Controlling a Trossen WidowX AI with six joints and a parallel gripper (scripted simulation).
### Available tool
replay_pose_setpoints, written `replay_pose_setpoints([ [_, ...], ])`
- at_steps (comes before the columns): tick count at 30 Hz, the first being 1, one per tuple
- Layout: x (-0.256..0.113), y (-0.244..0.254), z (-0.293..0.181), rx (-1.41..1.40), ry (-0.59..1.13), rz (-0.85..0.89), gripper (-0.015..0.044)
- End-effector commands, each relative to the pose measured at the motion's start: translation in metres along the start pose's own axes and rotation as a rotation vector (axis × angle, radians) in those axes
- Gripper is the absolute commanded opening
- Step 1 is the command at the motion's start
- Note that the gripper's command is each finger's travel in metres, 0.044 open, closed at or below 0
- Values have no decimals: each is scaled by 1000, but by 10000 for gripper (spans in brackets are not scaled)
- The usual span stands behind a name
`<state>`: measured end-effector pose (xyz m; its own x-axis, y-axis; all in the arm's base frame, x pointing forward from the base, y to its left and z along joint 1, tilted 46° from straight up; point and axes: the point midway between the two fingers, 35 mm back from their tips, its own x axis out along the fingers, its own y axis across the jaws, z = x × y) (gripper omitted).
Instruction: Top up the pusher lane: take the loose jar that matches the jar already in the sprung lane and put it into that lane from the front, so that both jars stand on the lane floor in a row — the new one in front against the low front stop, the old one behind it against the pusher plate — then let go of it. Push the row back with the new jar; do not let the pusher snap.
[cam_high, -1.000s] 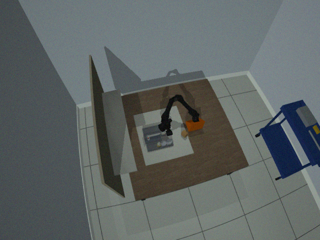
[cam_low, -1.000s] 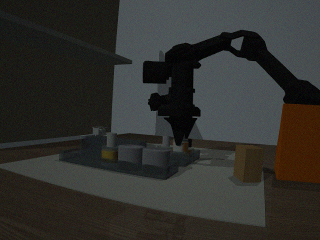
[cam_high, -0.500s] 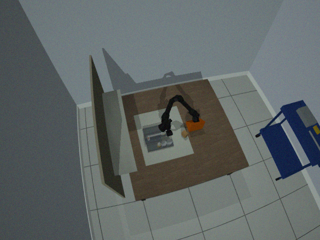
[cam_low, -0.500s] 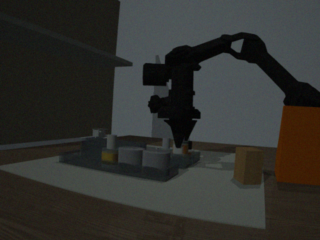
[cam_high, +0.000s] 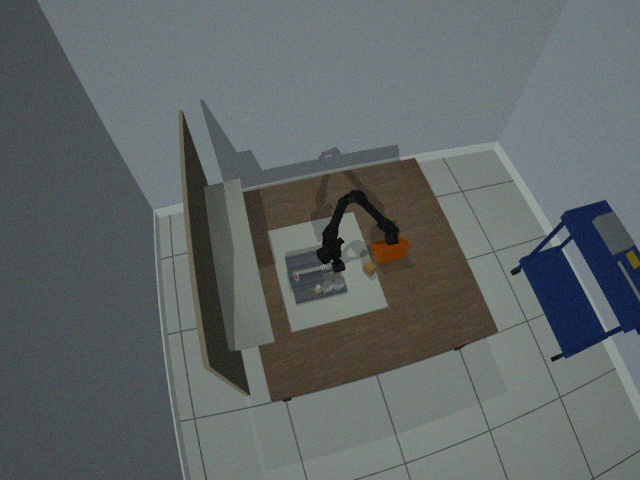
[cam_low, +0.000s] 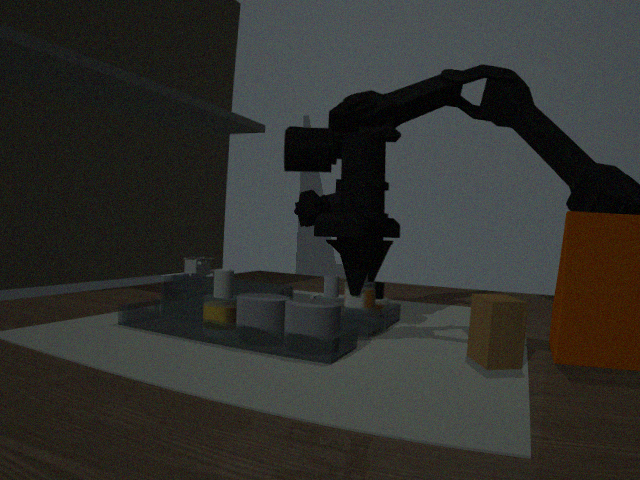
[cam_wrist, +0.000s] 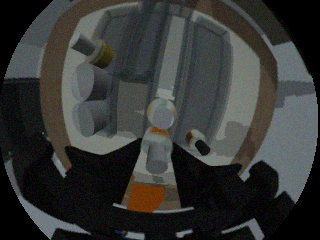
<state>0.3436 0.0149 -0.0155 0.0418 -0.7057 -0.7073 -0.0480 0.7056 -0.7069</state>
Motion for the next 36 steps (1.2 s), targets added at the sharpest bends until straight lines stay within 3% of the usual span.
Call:
replay_pose_setpoints([
  [1, -3, -2, 9, 15, -25, -3, 0],
  [36, 5, -2, 10, 15, -25, -4, 0],
])
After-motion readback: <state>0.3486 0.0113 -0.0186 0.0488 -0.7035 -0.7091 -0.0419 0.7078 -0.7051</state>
